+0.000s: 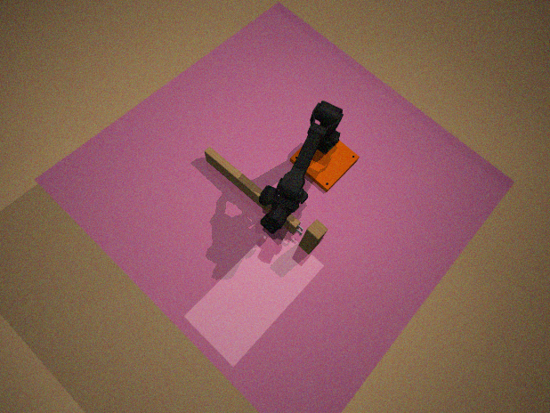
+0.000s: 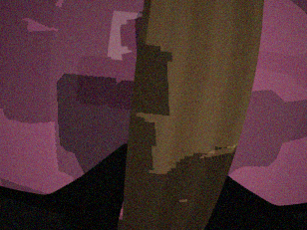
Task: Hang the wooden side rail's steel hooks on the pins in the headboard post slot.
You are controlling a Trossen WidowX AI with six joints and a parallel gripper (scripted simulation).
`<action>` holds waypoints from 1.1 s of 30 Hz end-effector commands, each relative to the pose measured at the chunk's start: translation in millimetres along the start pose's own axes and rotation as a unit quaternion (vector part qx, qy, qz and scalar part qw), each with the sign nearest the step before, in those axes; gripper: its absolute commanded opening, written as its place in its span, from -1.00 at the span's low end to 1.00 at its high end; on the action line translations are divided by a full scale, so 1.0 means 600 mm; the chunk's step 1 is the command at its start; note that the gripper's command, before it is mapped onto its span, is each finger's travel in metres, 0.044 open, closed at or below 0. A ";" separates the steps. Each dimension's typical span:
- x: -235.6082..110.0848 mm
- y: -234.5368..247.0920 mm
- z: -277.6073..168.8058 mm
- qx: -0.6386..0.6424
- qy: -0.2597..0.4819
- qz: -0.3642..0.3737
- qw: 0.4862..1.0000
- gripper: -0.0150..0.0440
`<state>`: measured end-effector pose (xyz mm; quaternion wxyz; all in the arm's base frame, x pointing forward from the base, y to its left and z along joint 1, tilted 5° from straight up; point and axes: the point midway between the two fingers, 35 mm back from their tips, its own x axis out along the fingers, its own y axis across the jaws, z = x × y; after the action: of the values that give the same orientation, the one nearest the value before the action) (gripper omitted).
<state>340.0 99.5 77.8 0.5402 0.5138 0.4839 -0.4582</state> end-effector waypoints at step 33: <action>-0.001 0.001 -0.008 0.001 0.002 0.002 1.000 -0.49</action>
<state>339.6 103.0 77.6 0.5404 0.5140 0.4838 -0.4579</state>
